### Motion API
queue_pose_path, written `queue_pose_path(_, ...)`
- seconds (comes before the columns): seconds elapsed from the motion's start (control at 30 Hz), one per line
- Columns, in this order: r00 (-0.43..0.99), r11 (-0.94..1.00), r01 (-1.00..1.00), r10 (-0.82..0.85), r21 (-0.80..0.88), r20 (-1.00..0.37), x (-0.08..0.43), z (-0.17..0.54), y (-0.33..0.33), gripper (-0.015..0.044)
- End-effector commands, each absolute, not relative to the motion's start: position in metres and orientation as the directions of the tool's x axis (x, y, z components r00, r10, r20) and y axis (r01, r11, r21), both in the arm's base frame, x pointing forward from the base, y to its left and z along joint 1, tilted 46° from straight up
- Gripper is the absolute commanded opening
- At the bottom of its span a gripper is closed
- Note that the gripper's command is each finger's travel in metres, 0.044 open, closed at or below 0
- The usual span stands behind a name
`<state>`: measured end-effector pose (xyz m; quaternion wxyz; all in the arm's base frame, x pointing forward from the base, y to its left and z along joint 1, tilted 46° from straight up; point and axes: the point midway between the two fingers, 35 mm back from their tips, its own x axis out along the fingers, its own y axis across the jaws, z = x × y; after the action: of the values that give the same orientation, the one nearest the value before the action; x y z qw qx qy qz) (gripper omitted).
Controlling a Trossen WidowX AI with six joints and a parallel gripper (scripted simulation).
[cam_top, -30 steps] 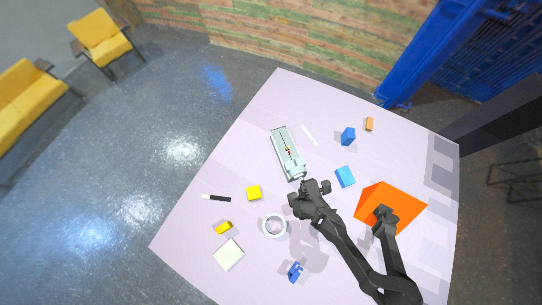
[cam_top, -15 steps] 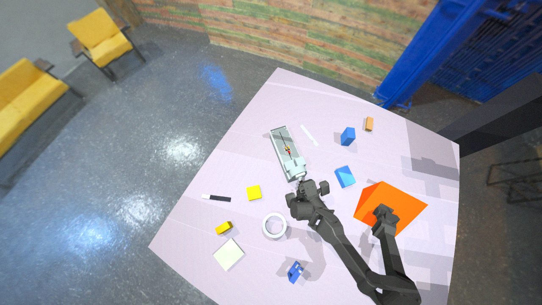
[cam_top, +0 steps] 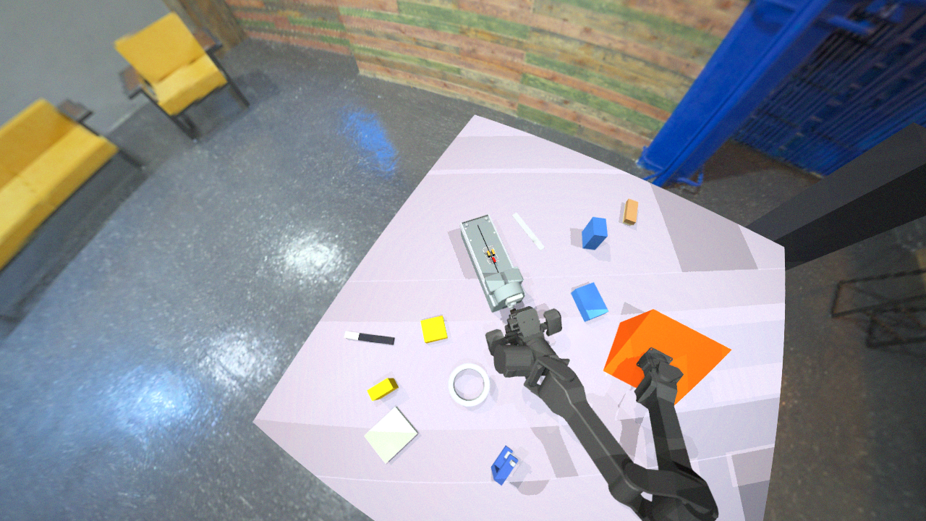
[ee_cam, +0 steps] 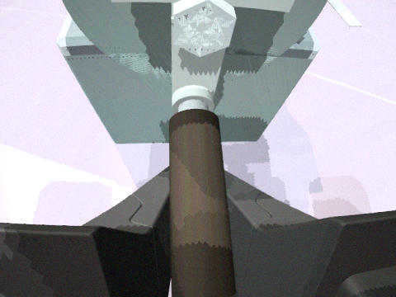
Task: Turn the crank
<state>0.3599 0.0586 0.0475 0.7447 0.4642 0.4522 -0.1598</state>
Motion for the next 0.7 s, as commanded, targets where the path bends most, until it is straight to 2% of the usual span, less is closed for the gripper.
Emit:
queue_pose_path(0.0, 0.554, 0.519, 0.643, 0.193, 0.564, -0.810, 0.3658, 0.0530, 0.0633, 0.0000)
queue_pose_path(0.67, 0.554, 0.519, 0.643, 0.193, 0.564, -0.810, 0.3675, 0.0553, 0.0640, 0.0000)
